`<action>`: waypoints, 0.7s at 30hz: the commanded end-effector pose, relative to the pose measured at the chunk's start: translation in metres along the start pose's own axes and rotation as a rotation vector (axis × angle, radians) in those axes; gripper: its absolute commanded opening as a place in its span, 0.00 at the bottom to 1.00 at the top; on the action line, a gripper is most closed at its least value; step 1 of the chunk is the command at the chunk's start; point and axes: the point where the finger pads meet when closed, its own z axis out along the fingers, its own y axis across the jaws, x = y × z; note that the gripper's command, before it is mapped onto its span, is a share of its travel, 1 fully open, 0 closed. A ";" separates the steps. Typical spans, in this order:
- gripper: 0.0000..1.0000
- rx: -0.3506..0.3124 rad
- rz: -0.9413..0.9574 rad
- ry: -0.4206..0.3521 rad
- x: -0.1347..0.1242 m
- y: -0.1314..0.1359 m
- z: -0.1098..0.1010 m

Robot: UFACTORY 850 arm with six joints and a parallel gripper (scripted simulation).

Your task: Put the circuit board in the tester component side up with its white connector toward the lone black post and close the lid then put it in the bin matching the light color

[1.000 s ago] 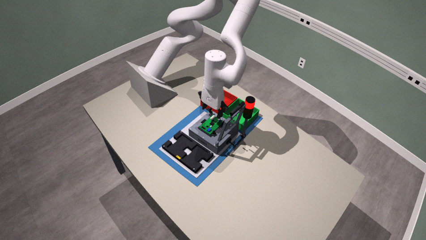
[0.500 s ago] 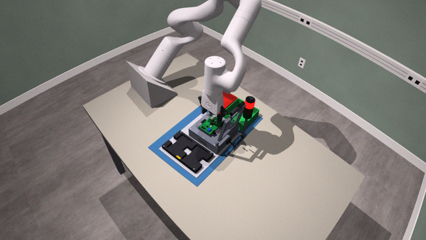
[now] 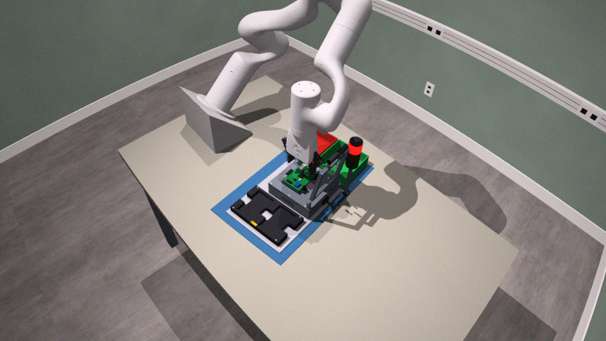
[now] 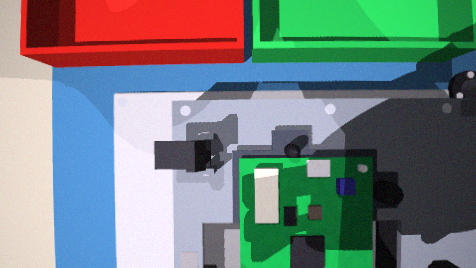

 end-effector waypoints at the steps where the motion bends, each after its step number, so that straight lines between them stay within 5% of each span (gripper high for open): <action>1: 1.00 -0.002 -0.001 -0.001 0.000 0.001 0.004; 13: 1.00 -0.002 -0.001 -0.001 0.000 0.001 0.042; 21: 1.00 -0.002 -0.001 -0.001 0.000 0.001 0.048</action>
